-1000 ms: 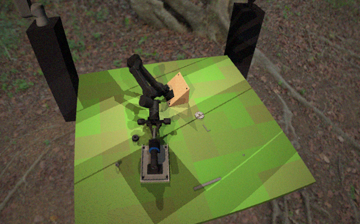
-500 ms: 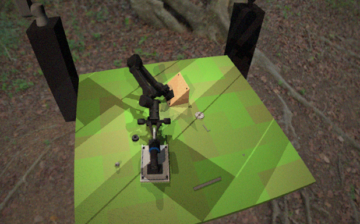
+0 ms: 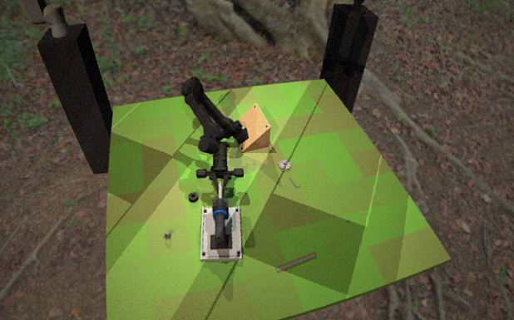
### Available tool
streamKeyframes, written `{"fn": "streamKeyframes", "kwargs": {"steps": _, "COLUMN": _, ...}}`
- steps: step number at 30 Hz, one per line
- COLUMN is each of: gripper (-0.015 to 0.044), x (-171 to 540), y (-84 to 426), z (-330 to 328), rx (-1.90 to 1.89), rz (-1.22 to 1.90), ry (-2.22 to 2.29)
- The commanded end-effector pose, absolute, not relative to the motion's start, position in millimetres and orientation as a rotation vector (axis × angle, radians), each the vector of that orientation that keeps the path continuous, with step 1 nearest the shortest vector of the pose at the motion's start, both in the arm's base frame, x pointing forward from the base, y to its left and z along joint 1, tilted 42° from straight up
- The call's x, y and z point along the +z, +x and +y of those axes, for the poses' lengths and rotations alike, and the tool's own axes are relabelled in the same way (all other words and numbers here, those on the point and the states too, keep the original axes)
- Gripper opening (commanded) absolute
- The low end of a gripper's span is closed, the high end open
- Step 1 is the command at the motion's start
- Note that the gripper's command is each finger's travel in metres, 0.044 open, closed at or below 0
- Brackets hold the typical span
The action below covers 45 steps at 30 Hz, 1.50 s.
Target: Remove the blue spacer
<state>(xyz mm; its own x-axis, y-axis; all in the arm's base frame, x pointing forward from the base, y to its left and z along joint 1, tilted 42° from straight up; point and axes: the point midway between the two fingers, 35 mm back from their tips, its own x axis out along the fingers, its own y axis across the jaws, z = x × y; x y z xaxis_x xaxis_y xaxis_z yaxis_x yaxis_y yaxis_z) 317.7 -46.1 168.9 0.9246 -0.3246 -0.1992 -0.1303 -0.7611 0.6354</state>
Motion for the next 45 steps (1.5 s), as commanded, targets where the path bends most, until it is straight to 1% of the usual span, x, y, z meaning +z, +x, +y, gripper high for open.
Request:
{"fn": "streamKeyframes", "kwargs": {"steps": 1, "gripper": 0.0, "x": 168.4, "y": 317.1, "z": -45.8, "rx": -0.394, "rz": -0.319, "ry": 2.429}}
{"fn": "streamKeyframes", "kwargs": {"steps": 45, "gripper": 0.0, "x": 167.6, "y": 313.3, "z": -45.8, "rx": -0.395, "rz": -0.319, "ry": 2.429}}
